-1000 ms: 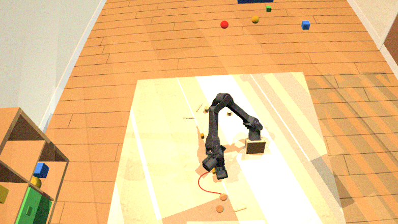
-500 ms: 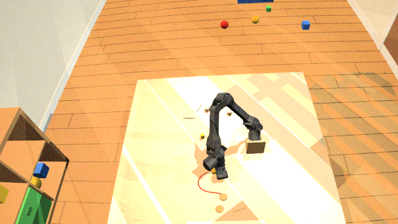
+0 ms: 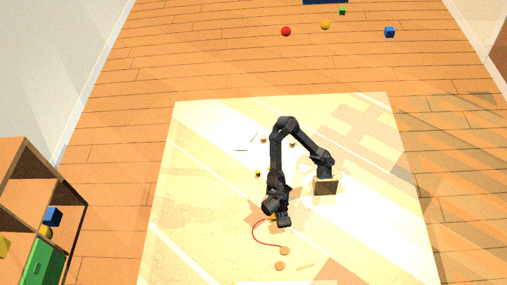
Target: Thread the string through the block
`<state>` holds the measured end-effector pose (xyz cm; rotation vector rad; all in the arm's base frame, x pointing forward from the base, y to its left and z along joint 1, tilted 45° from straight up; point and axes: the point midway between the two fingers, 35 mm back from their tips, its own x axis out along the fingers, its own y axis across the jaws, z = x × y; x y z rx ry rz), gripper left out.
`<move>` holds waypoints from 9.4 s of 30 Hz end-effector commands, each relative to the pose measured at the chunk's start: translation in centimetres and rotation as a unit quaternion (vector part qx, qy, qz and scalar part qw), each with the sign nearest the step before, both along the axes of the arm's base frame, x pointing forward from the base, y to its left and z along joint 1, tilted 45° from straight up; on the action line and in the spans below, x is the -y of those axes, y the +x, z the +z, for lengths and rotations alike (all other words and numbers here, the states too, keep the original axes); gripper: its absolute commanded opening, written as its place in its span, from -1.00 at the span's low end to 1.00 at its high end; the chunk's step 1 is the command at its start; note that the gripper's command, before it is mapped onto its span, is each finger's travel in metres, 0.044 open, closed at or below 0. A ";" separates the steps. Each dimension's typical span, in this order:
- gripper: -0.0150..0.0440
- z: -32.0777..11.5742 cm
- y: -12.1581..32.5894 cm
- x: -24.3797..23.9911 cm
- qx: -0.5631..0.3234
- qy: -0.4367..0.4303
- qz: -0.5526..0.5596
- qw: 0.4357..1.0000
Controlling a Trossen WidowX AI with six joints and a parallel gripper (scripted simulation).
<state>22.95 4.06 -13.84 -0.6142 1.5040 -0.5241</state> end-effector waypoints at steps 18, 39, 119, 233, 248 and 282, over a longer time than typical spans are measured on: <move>-0.49 0.1 -1.5 0.2 -0.002 -0.001 0.003 1.000; -0.49 0.3 -3.6 0.1 -0.002 -0.007 0.004 1.000; -0.49 0.3 -10.7 0.6 -0.005 -0.015 0.006 1.000; 0.13 0.6 -10.3 0.2 -0.001 -0.015 0.012 1.000; 0.58 5.6 -9.2 -5.4 0.004 -0.002 0.017 1.000; 1.00 7.5 -8.9 -7.2 0.005 -0.002 0.020 1.000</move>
